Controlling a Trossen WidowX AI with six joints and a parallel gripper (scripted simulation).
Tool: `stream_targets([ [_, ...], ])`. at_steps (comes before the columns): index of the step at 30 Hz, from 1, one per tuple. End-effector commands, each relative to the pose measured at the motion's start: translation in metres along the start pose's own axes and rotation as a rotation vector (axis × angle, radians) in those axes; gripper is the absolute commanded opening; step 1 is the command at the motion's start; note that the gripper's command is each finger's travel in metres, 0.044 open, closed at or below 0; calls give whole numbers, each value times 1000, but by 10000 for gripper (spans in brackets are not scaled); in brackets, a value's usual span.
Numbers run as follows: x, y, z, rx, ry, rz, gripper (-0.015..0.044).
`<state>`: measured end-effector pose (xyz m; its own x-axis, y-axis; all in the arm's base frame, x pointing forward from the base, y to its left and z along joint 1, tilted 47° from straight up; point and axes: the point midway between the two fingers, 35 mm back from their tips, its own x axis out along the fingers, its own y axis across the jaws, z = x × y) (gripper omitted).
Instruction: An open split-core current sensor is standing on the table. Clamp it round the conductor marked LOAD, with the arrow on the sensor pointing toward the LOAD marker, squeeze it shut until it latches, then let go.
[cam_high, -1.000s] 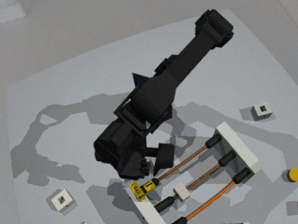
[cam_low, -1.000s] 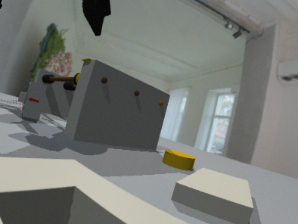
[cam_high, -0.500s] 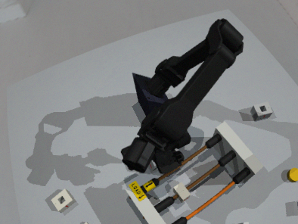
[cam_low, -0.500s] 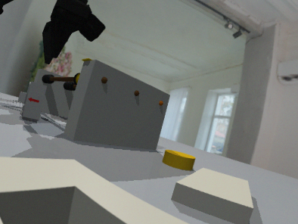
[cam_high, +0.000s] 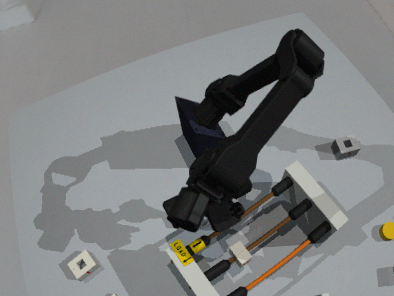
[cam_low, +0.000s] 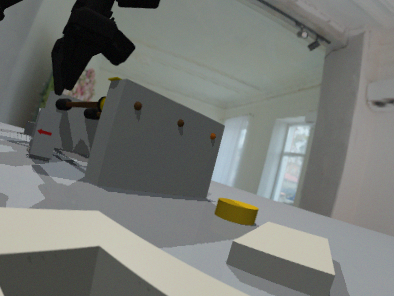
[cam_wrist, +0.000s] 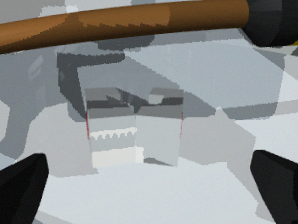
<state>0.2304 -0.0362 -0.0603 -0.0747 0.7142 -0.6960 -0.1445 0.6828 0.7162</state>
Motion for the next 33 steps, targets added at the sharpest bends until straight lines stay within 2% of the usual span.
stream_targets([
  [1, 10, 0, -2, 11, 6, 11, 440],
  [25, 44, 3, -4, 10, 6, 15, 440],
  [30, 39, 2, -2, -1, 2, 6, 309],
  [33, 39, 2, -2, -1, 2, 6, 289],
])
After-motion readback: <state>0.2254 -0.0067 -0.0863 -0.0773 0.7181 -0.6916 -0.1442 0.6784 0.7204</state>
